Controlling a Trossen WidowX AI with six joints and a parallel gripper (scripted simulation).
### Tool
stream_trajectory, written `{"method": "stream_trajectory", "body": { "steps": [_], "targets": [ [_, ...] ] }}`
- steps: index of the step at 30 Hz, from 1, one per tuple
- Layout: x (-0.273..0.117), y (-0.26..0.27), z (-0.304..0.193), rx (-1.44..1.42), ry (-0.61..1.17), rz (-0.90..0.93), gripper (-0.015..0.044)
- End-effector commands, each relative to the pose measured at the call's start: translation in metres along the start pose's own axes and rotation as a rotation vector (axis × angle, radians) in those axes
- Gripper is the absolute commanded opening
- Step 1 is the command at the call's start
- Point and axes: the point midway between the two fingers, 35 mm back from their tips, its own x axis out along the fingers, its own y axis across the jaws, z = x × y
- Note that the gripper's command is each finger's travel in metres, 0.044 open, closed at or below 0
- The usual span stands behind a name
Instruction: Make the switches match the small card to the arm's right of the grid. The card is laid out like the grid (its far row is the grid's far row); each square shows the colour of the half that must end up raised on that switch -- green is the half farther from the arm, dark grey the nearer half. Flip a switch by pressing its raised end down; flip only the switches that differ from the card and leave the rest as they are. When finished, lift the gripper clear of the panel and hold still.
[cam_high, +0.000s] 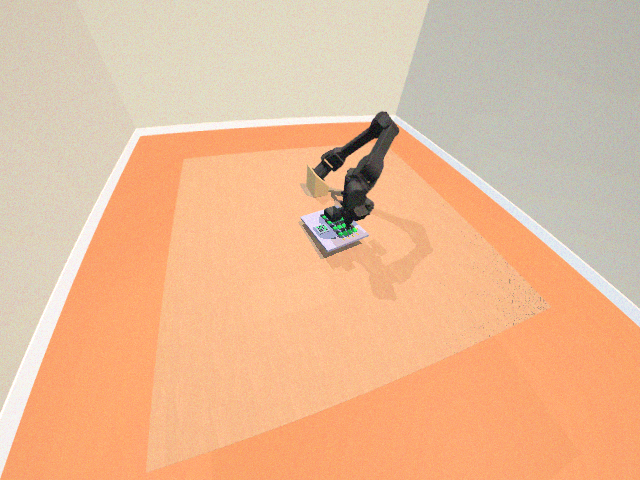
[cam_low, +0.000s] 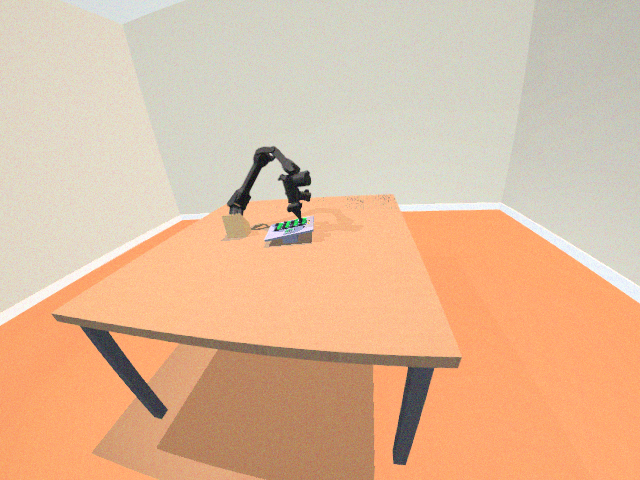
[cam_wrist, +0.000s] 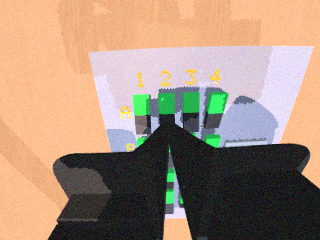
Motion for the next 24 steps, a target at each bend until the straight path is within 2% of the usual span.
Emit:
{"method": "stream_trajectory", "body": {
  "steps": [1, 24],
  "targets": [
    [0.0008, 0.0001, -0.0001, 0.005, -0.001, 0.004, 0.0000],
    [0.0031, 0.0001, -0.0001, 0.005, -0.001, 0.004, 0.0000]
  ]
}}
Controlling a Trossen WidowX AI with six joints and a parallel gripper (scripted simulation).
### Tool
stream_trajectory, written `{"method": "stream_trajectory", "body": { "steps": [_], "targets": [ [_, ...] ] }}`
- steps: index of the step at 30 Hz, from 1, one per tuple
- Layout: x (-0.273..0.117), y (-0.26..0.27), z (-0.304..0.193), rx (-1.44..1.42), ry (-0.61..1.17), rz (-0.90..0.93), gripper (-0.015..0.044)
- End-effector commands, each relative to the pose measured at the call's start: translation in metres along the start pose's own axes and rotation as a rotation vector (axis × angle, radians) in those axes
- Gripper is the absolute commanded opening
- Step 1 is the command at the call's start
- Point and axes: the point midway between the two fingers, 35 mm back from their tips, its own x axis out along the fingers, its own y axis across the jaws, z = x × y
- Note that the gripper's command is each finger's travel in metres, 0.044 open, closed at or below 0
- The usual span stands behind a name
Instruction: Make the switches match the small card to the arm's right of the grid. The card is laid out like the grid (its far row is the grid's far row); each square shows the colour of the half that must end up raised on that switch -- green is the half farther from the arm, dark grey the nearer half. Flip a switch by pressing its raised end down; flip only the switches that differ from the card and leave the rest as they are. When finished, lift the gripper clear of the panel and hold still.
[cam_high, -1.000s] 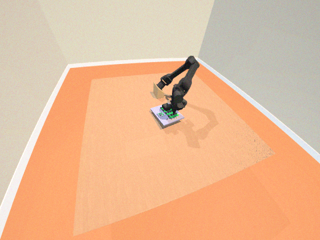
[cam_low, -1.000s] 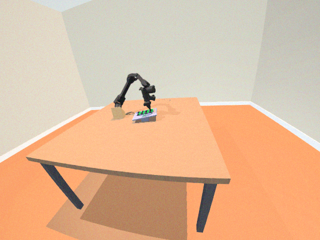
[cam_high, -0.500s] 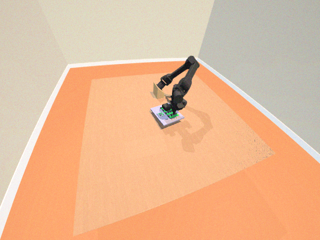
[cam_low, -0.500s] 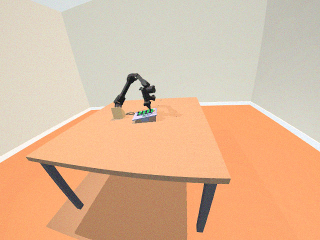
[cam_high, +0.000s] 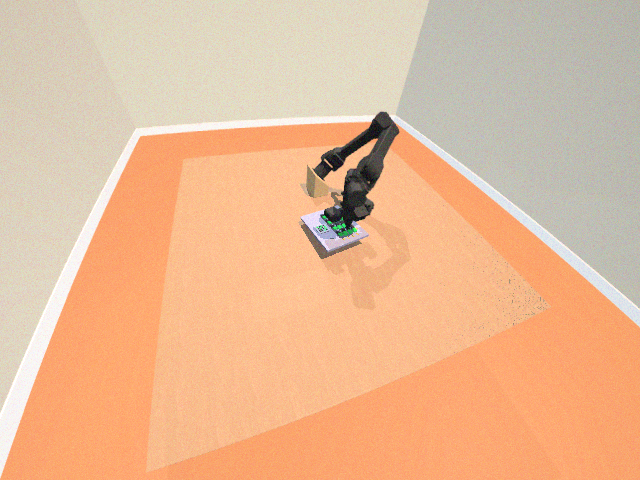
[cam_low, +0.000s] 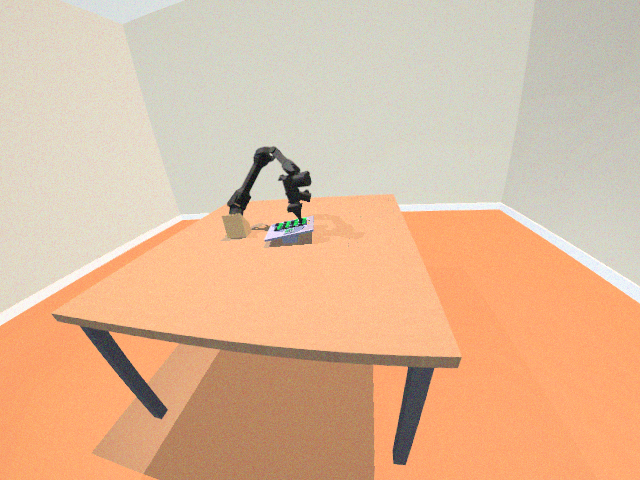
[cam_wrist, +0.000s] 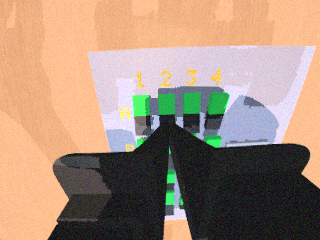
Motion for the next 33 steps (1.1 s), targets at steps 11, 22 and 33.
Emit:
{"method": "stream_trajectory", "body": {
  "steps": [11, 22, 33],
  "targets": [
    [0.0027, 0.0001, -0.0002, 0.005, -0.001, 0.004, 0.0000],
    [0.0042, 0.0001, -0.0002, 0.005, -0.001, 0.004, 0.0000],
    [0.0057, 0.0001, -0.0003, 0.005, -0.001, 0.004, 0.0000]
  ]
}}
